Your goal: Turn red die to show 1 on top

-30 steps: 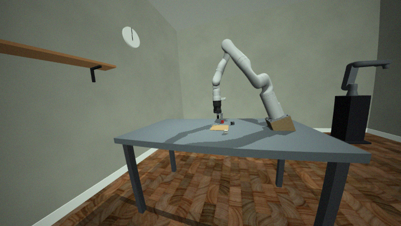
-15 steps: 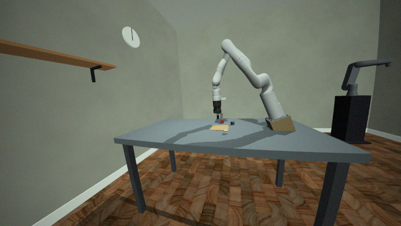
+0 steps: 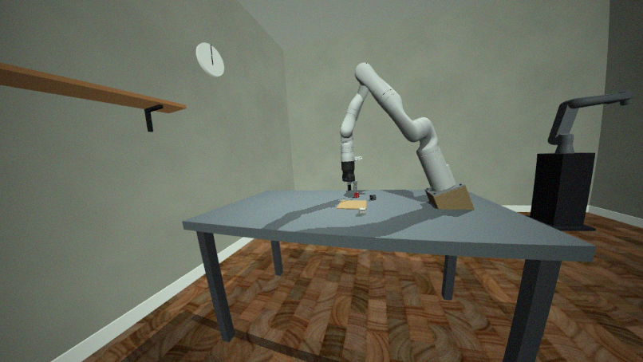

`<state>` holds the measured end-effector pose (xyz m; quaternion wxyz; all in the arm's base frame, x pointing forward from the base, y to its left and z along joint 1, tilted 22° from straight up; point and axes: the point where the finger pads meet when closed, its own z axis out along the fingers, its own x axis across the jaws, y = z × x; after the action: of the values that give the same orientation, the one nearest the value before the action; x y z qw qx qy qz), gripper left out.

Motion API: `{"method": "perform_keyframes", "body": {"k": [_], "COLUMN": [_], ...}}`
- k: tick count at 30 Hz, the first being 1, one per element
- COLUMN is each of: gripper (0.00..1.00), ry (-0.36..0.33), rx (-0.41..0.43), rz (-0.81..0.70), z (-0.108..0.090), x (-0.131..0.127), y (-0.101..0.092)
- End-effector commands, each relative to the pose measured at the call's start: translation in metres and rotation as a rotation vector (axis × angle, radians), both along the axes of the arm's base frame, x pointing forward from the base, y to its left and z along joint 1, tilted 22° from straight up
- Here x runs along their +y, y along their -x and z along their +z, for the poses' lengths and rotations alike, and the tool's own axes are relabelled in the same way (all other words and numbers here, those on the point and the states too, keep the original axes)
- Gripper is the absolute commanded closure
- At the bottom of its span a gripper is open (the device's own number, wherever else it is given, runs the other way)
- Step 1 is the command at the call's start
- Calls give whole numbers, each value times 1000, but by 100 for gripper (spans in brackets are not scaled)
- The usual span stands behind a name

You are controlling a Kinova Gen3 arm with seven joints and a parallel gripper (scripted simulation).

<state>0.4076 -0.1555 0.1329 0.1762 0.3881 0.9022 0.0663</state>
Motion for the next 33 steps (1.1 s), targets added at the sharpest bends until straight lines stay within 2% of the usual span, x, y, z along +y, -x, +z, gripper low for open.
{"method": "perform_keyframes", "body": {"k": [1,13,22,33], "gripper": [0,0,0,0], "ry": [-3,-3,-3,-3], "rx": [0,0,0,0], "rz": [-3,-3,-3,-3], "z": [-2,-2,-8,-27], "x": [1,2,11,41], "y": [1,2,17,63]}}
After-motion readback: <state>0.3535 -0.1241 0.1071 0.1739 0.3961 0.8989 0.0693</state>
